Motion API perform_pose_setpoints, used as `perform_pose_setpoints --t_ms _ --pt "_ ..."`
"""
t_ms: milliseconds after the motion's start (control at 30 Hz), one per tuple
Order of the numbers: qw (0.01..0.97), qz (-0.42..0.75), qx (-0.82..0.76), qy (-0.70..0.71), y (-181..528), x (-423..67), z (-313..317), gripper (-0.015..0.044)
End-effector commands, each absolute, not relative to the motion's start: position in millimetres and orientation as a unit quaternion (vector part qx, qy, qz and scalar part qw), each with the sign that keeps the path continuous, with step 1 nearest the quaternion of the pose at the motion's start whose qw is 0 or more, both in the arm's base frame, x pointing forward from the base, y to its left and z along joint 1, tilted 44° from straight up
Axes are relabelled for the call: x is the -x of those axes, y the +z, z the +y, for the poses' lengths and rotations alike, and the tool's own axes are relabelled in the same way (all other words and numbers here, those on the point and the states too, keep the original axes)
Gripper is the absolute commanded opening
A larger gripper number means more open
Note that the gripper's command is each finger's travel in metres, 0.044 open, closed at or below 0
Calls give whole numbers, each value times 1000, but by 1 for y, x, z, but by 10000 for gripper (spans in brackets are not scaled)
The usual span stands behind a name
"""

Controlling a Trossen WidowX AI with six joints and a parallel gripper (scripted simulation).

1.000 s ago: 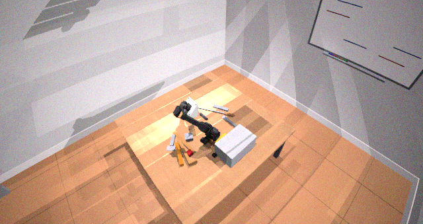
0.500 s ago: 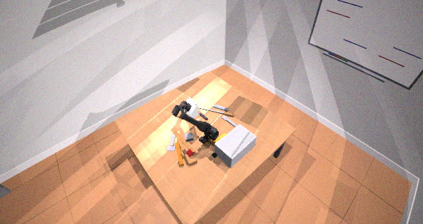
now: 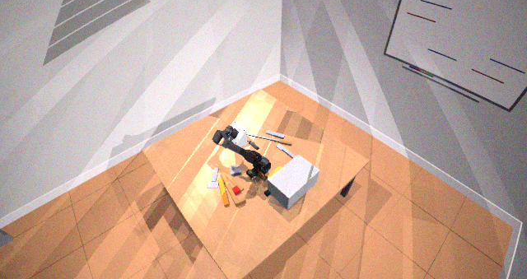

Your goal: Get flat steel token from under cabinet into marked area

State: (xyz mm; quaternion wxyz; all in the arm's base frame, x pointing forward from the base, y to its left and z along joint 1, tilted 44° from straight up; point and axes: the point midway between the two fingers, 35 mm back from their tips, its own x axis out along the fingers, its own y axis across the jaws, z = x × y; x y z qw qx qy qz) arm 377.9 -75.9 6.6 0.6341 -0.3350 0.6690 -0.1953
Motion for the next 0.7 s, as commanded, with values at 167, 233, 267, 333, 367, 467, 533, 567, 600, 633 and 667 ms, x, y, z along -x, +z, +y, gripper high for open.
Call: perform_pose_setpoints --t_ms 167,233,267,333,367,467,533,567,600,633,667 --pt "630 672 337 -195 8 -366 -78 0" --pt "630 672 337 -195 8 -364 -79 0" --pt "630 672 337 -195 8 -363 -79 0" --pt "630 672 337 -195 8 -361 -79 0" --pt "630 672 337 -195 8 -361 -79 0" --pt "630 672 337 -195 9 -358 -80 0" --pt "630 672 337 -194 9 -356 -80 0" --pt "630 672 337 -194 9 -355 -80 0" --pt "630 672 337 -194 9 -354 -81 0" --pt "630 672 337 -194 9 -353 -81 0" --pt "630 672 337 -194 9 -352 -81 0"
